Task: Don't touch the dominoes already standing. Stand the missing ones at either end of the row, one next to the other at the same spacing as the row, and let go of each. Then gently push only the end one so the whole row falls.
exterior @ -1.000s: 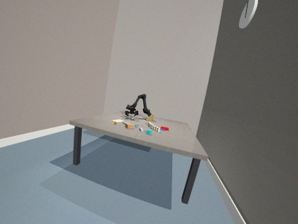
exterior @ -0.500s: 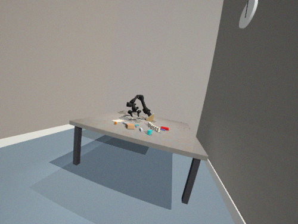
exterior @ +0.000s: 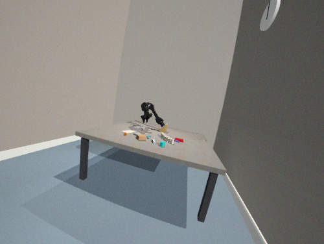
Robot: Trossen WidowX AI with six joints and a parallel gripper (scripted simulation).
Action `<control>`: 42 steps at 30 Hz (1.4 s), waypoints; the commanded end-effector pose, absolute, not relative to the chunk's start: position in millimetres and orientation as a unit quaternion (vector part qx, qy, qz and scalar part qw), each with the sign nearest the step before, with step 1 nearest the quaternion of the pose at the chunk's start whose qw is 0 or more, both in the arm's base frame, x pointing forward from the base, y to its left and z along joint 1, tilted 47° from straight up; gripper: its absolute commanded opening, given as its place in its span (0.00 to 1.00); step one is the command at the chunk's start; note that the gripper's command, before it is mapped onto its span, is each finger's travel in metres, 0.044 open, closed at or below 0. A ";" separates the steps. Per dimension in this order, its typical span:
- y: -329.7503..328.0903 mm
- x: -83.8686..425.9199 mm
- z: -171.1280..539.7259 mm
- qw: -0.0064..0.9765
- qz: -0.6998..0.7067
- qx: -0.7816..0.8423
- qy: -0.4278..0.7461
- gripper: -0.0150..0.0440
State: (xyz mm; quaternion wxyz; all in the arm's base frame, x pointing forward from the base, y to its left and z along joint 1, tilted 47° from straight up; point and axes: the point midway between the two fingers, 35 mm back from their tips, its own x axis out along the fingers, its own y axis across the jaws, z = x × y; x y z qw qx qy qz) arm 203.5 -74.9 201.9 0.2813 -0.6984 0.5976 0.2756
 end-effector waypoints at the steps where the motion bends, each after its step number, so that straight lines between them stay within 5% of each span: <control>1: -75.8 202.3 211.7 0.240 0.278 -0.713 0.597 1.00; 33: -133.2 212.5 157.9 0.239 0.276 -0.714 0.597 1.00; 42: -133.2 212.5 157.9 0.239 0.276 -0.714 0.597 0.60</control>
